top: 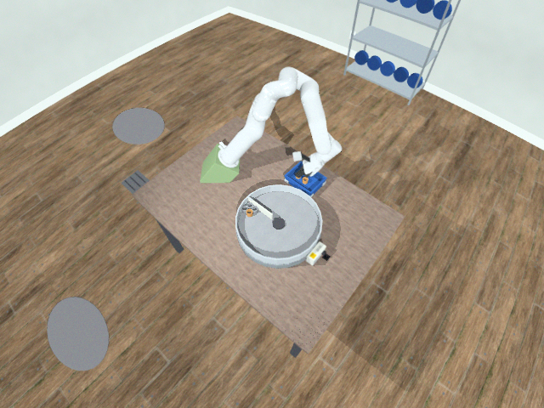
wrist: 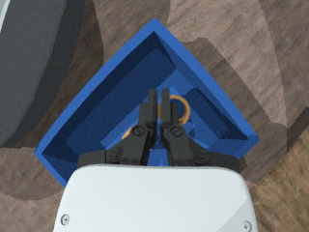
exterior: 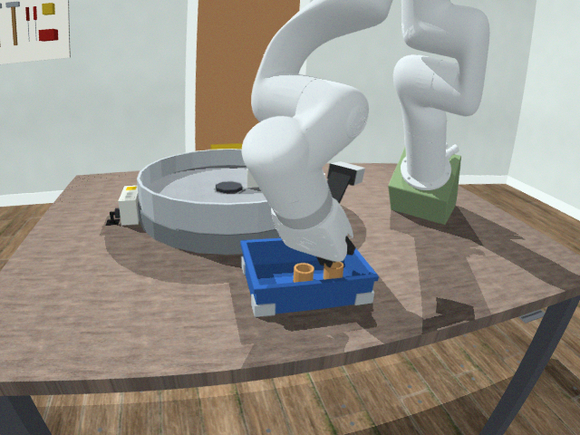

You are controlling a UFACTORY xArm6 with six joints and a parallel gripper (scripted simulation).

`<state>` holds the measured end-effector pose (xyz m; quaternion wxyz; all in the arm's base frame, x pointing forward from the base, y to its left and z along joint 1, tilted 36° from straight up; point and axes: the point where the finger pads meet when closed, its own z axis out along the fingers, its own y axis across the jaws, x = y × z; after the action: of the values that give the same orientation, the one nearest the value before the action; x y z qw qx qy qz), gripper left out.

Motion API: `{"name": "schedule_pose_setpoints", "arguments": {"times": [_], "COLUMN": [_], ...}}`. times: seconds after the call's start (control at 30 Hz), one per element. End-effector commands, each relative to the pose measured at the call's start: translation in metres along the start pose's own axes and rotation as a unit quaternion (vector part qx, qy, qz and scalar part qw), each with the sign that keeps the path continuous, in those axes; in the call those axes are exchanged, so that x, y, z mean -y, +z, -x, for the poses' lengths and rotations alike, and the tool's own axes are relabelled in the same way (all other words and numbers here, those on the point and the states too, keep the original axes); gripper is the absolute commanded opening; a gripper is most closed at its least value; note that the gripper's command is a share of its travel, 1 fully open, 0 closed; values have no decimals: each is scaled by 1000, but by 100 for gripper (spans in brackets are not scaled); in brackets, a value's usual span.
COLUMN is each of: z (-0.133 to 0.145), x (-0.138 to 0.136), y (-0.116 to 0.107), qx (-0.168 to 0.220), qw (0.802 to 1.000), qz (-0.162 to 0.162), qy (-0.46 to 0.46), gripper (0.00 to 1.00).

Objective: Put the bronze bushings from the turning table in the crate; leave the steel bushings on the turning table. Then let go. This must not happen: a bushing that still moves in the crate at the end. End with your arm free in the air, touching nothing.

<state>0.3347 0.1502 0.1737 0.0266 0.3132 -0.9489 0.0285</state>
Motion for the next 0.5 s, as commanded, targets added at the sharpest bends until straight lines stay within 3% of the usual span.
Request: {"name": "schedule_pose_setpoints", "arguments": {"times": [0.0,0.03,0.47], "z": [1,1,1], "x": [0,0,0], "y": [-1,-1,-1], "qx": [1,1,1], "qw": [1000,1000,1000], "qz": [0,0,0], "qy": [0,0,0], "gripper": [0,12,12]}}
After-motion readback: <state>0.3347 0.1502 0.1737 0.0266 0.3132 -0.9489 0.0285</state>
